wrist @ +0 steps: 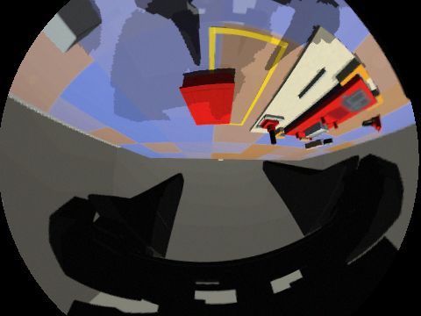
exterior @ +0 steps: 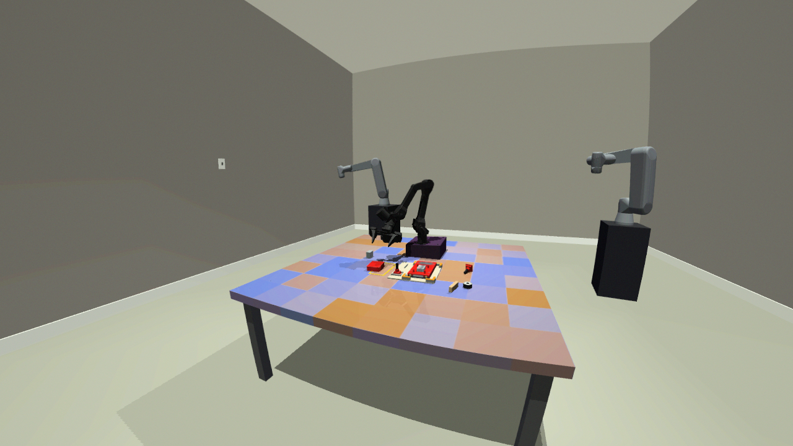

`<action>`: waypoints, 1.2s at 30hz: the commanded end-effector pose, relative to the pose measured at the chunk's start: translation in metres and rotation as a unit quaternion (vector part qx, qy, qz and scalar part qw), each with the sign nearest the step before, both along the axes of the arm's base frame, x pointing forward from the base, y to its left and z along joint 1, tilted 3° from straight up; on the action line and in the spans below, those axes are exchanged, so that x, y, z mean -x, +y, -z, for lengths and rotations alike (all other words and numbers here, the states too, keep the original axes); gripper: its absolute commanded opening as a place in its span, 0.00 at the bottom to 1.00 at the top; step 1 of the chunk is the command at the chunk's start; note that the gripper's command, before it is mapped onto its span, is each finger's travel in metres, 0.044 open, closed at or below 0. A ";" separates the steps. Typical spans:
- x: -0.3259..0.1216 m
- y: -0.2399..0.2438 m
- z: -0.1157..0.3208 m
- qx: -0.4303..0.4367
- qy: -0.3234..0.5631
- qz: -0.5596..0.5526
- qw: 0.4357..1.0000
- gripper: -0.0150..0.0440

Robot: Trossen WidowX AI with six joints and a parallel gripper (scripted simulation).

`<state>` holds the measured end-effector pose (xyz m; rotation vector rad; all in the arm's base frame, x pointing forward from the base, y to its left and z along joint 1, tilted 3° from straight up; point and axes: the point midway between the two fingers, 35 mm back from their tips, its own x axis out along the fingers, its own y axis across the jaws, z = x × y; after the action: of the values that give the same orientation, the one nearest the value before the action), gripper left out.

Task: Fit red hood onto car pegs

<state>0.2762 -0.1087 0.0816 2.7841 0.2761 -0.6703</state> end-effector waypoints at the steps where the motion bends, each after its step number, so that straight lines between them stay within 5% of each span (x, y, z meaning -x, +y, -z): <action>1: -0.001 0.000 0.002 0.002 0.002 -0.001 1.000 1.00; 9: -0.001 0.000 0.002 0.002 0.002 -0.001 1.000 1.00; 15: -0.001 0.000 0.002 0.002 0.002 -0.001 1.000 0.73; 21: -0.011 -0.005 0.006 0.111 0.028 -0.062 0.991 1.00; 36: -0.039 -0.014 0.018 0.426 0.101 -0.331 0.836 1.00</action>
<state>0.3102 -0.1214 0.0636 1.7629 0.6653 -0.6907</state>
